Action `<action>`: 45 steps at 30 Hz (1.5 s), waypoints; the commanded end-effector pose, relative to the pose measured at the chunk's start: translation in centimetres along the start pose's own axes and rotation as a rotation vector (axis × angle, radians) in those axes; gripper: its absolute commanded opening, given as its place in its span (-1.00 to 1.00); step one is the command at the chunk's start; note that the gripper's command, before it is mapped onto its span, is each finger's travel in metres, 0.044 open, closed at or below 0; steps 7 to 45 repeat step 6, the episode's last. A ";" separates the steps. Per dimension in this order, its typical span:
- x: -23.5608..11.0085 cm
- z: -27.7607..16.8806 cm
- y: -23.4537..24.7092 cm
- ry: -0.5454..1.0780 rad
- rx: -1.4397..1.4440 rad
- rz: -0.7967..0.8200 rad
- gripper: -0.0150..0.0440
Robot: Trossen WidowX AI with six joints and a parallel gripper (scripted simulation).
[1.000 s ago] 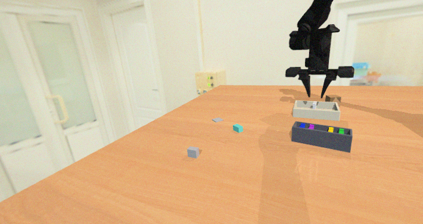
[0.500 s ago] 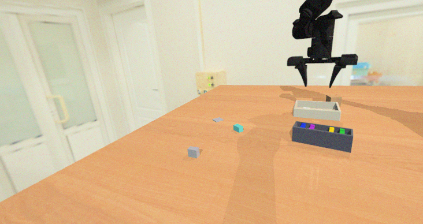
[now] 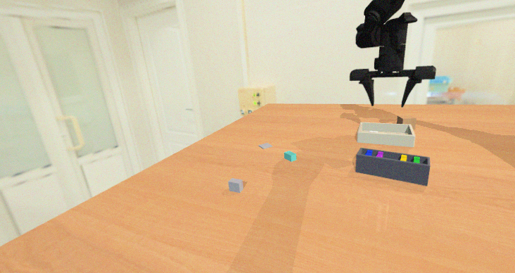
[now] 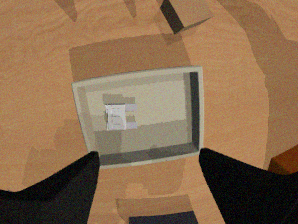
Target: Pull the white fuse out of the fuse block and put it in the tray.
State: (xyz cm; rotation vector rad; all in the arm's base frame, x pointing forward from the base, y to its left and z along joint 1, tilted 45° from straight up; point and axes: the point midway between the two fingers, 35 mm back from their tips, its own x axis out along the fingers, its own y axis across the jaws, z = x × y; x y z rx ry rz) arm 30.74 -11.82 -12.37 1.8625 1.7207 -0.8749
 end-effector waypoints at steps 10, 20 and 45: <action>0.0 0.0 0.0 0.000 0.000 0.000 0.63; 0.0 0.0 0.0 0.000 0.000 0.000 0.63; 0.0 0.0 0.0 0.000 0.000 0.000 0.63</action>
